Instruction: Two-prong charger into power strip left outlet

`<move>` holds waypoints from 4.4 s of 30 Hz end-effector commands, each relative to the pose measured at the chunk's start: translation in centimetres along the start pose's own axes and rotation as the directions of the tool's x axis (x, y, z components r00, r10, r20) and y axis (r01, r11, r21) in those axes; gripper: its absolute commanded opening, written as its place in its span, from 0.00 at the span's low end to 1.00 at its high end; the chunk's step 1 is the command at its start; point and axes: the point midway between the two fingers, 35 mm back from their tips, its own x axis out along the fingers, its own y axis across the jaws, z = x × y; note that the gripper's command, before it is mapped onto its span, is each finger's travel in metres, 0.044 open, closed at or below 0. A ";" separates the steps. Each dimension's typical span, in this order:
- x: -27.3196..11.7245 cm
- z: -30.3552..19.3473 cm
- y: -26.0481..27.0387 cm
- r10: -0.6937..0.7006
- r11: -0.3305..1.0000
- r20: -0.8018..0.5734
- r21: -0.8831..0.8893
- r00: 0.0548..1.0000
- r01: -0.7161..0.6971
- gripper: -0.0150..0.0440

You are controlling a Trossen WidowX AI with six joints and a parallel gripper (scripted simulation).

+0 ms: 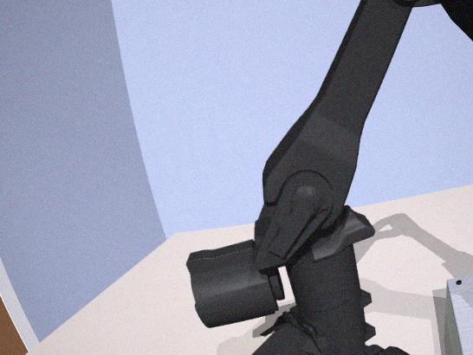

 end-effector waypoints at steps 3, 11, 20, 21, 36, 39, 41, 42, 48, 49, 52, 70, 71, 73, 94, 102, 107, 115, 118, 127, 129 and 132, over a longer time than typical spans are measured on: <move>-0.3 0.0 0.0 -0.001 1.000 0.001 0.000 1.000 0.001 0.34; -3.7 -0.3 0.0 0.002 1.000 0.002 -0.002 1.000 -0.002 0.25; -5.3 -0.7 -0.1 0.005 1.000 0.003 0.026 1.000 -0.005 0.25; -5.2 -0.7 -0.2 0.006 0.999 0.003 0.040 1.000 -0.006 0.25; -4.1 -1.1 -1.1 0.022 0.953 0.010 0.303 1.000 -0.024 0.25; -3.9 -1.2 -1.2 0.025 0.935 0.012 0.353 1.000 -0.027 0.25; -3.8 -1.3 -1.3 0.027 0.922 0.013 0.386 1.000 -0.029 0.25; -3.7 -1.3 -1.4 0.028 0.915 0.013 0.403 1.000 -0.030 0.25; -3.3 -1.5 -1.7 0.033 0.866 0.016 0.499 0.999 -0.037 0.25; -3.2 -1.6 -1.8 0.034 0.857 0.017 0.514 0.999 -0.038 0.25; -3.0 -1.7 -2.0 0.037 0.828 0.019 0.559 0.999 -0.041 0.25; -1.7 -2.3 -2.9 0.054 0.608 0.030 0.792 0.998 -0.057 0.25; -1.6 -2.4 -2.9 0.055 0.593 0.031 0.803 0.998 -0.057 0.25; -1.5 -2.5 -3.0 0.057 0.564 0.032 0.824 0.998 -0.059 0.25; -0.9 -2.4 -4.8 0.065 0.405 0.040 0.912 0.997 -0.063 0.25; -0.9 -2.1 -5.9 0.065 0.389 0.041 0.919 0.997 -0.063 0.25; -0.9 -1.9 -6.5 0.065 0.379 0.041 0.923 0.997 -0.063 0.25; -0.8 -1.6 -7.6 0.065 0.363 0.042 0.930 0.997 -0.063 0.25; -0.8 -1.5 -7.9 0.065 0.358 0.043 0.932 0.997 -0.063 0.25; -0.8 -1.2 -8.4 0.065 0.350 0.043 0.935 0.997 -0.063 0.25; -0.8 -1.2 -8.4 0.065 0.350 0.043 0.935 0.997 -0.063 0.25; -0.8 -1.2 -8.4 0.065 0.350 0.043 0.935 0.997 -0.063 0.25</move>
